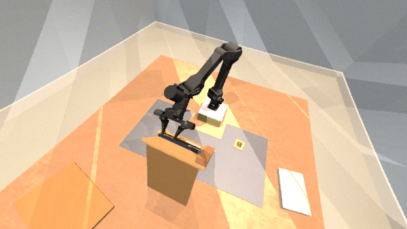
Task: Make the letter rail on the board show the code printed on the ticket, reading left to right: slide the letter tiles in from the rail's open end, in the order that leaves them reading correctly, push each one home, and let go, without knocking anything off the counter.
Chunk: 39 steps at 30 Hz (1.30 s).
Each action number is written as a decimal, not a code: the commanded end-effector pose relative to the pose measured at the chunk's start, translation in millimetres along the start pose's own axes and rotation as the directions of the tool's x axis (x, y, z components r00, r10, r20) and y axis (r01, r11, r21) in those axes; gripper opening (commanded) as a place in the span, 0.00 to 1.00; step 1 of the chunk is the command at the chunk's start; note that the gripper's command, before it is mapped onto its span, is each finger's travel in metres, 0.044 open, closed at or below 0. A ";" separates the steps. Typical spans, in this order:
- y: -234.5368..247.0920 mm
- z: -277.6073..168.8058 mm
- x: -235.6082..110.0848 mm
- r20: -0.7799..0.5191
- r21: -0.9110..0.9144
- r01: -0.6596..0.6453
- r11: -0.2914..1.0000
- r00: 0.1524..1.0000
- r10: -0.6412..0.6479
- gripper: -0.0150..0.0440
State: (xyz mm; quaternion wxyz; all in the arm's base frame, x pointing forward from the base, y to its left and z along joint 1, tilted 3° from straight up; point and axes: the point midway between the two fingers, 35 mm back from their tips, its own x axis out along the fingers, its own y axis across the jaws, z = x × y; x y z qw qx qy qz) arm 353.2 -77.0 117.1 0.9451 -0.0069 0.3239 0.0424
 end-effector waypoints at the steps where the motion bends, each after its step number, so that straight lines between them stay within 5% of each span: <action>1: 2.4 2.1 -1.9 0.007 0.001 0.008 1.000 1.000 -0.008 0.25; 39: 26.1 3.0 -2.2 0.007 0.003 0.006 1.000 1.000 -0.006 0.25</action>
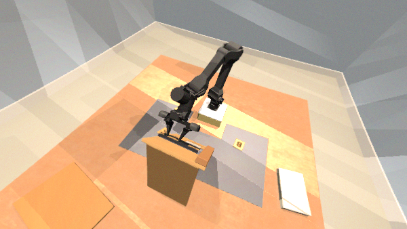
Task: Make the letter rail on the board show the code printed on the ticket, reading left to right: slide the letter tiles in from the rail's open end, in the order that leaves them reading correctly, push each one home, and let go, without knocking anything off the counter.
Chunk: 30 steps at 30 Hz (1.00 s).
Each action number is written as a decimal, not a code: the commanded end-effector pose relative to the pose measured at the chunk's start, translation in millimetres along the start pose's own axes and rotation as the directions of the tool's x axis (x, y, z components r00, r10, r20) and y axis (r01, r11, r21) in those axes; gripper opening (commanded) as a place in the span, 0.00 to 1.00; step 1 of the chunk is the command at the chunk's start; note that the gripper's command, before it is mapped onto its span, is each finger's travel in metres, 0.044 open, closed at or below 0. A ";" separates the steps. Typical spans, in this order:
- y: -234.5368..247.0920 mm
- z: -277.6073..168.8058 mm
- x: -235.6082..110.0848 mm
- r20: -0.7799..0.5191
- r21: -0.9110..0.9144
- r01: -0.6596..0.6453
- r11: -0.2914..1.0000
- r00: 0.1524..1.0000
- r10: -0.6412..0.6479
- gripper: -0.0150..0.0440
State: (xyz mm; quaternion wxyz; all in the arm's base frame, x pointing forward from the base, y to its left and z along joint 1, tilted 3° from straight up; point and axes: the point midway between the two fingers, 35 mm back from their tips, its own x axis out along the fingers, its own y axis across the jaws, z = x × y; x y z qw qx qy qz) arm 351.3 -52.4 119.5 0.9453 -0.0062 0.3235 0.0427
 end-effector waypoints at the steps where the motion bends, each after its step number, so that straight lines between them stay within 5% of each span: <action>1: 2.0 1.4 -1.1 0.006 0.002 0.007 1.000 1.000 -0.007 0.25; 30: 19.1 1.0 -0.4 0.006 0.003 0.006 1.000 1.000 -0.006 0.25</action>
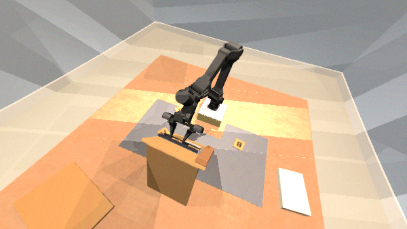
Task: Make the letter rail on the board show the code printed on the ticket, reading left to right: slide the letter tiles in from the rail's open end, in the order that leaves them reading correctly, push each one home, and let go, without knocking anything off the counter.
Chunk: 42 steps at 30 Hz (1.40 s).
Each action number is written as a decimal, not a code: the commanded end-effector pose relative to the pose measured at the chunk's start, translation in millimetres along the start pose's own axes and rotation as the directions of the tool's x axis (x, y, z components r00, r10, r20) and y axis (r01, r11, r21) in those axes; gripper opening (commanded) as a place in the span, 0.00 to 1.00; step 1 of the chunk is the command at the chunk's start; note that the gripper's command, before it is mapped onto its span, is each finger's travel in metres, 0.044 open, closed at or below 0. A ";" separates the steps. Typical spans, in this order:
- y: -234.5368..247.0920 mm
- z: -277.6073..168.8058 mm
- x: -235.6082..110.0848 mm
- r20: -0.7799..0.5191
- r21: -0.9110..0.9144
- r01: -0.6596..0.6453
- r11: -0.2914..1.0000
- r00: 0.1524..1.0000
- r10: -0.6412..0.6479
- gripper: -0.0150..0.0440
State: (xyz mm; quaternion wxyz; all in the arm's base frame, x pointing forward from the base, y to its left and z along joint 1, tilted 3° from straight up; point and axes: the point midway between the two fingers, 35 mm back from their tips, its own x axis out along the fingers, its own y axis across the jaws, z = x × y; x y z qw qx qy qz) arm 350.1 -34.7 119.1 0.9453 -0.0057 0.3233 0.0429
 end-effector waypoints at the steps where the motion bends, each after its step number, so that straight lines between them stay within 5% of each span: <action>1: 1.9 1.3 -1.0 0.006 0.003 0.007 1.000 1.000 -0.007 0.25; 33: 19.9 1.5 -1.0 0.006 0.004 0.005 1.000 1.000 -0.005 0.25; 42: 19.0 0.2 -0.9 0.003 0.003 0.002 1.000 1.000 -0.002 0.65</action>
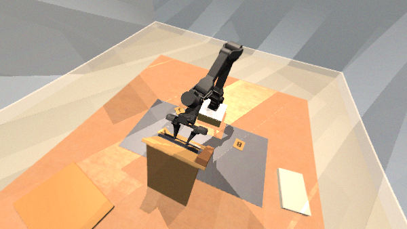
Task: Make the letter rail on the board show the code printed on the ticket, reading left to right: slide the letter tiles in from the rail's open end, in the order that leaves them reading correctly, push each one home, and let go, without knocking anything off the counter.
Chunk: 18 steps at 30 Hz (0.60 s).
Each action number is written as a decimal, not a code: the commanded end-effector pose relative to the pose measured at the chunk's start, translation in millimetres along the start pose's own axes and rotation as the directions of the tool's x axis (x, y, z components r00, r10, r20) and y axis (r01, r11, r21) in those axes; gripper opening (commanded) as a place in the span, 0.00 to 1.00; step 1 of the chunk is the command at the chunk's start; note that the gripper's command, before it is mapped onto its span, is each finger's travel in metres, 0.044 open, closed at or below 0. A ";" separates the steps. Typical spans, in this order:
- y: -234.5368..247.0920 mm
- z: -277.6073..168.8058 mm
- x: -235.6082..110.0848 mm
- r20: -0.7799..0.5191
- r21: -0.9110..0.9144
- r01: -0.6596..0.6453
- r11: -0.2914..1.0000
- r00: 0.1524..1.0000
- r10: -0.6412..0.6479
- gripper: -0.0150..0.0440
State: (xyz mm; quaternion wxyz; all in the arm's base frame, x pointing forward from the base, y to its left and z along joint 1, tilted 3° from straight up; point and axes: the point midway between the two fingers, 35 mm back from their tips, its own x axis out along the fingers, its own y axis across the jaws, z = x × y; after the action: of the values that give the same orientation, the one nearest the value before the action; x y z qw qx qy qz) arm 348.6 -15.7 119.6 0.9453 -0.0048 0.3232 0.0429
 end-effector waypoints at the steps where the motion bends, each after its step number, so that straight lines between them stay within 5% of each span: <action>1: 0.0 0.0 -2.4 0.005 0.002 0.005 1.000 1.000 -0.005 0.70; 18: 0.0 0.8 -16.0 0.005 0.002 0.006 1.000 1.000 -0.006 0.75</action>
State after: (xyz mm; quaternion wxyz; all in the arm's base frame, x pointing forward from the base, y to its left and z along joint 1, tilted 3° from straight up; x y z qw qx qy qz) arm 337.9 -17.1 127.5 0.9455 -0.0036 0.3233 0.0391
